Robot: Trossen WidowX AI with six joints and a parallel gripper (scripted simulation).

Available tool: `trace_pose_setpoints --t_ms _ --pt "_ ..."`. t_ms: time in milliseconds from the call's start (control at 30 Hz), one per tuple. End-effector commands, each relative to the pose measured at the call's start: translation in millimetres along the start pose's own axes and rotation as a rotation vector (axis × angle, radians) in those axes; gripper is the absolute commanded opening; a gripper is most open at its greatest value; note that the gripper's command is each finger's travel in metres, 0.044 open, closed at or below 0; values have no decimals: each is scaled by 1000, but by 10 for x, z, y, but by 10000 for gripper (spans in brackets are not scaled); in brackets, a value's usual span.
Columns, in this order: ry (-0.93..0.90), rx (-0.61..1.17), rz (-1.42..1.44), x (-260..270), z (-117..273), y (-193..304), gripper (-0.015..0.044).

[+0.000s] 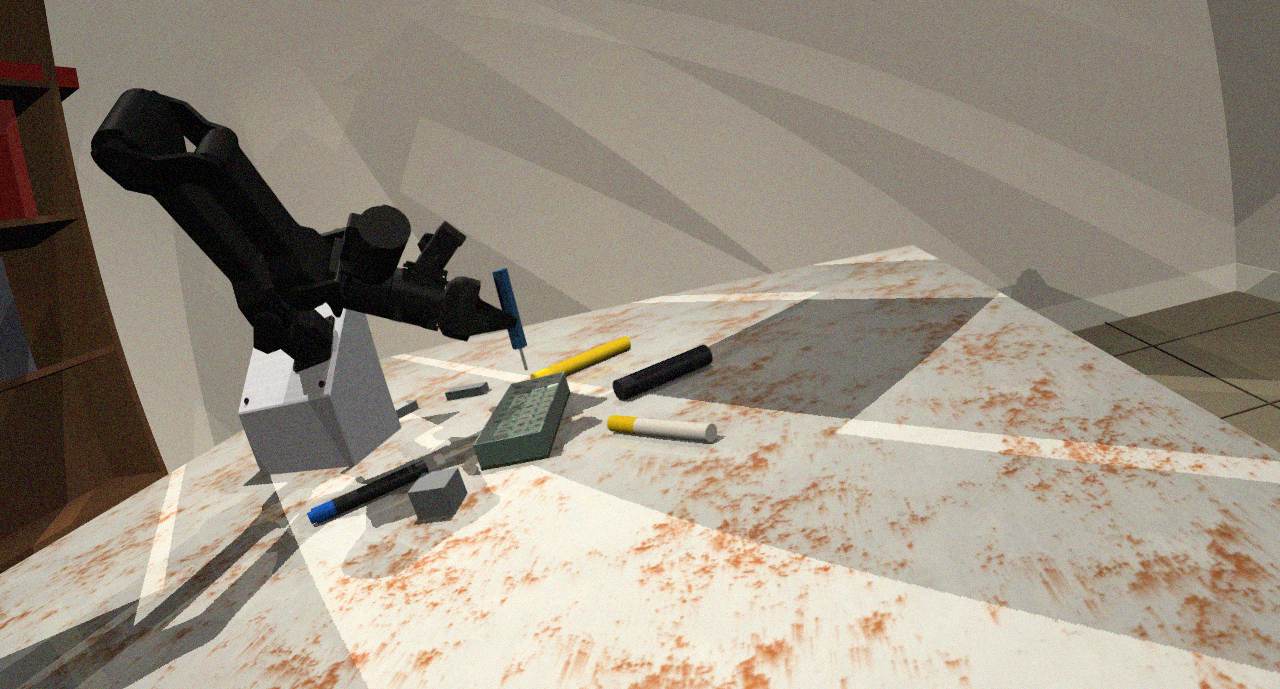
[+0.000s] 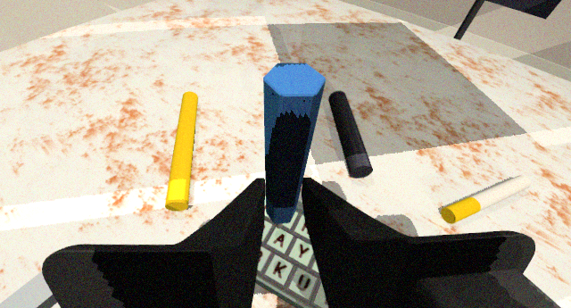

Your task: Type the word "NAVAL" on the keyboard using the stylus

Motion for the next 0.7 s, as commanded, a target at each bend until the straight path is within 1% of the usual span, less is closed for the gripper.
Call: trace_pose_setpoints --t_ms 0,267,667 --pt "0 -3 3 -9 -16 -17 0" --pt "4 -5 0 -66 -154 -149 0" --pt "5 -5 1 -59 -229 23 0"
Point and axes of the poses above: the point midway between the two fingers, 35 mm back from their tips, its own z axis back along the fingers, its own x axis across the jaws, y = z × x, the point moved 3 cm from there along z, back along the fingers, and after that the axes turned 3 degrees about z, right-handed, at the moved point
